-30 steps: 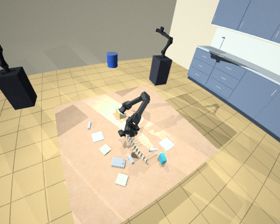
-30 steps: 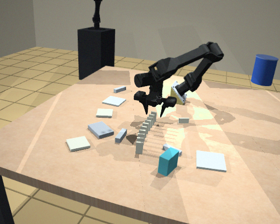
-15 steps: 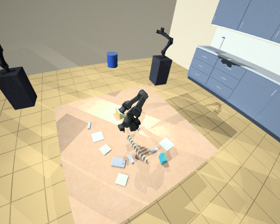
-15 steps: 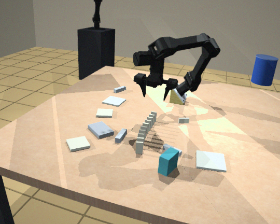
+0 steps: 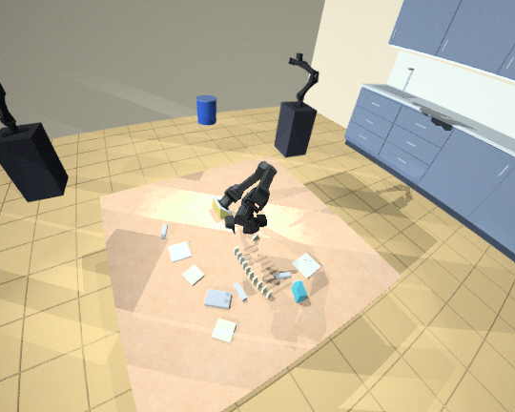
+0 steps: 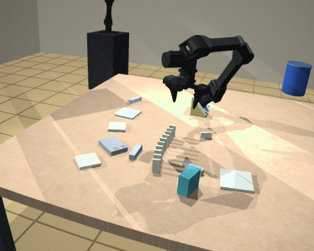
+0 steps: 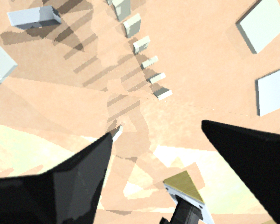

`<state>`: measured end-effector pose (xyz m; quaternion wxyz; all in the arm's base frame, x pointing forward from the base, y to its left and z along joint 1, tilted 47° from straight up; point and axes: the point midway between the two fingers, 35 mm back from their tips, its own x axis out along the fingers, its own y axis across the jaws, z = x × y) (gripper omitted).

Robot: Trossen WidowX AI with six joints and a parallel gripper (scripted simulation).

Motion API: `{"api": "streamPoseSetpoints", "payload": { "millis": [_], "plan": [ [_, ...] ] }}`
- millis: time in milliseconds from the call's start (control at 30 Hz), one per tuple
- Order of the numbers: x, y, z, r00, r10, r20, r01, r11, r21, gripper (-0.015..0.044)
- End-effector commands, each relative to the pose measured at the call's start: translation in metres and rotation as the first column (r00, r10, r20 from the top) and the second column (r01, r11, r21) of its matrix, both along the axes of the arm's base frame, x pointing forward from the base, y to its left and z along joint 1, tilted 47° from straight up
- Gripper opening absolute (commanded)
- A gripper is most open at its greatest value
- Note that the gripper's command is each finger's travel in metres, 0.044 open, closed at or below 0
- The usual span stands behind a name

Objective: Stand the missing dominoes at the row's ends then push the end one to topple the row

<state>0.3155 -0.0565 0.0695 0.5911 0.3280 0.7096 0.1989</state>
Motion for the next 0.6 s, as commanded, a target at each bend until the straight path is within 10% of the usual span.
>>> {"api": "streamPoseSetpoints", "payload": {
  "millis": [0,200,567],
  "plan": [
    [-0.018,0.048,0.012,0.926,-0.268,-0.267,0.262,0.963,-0.06,0.044],
    [-0.042,0.091,0.018,0.705,-0.506,-0.496,0.481,0.856,-0.19,0.044],
    [-0.045,0.092,0.018,0.696,-0.513,-0.502,0.486,0.852,-0.195,0.044]
  ]
}}
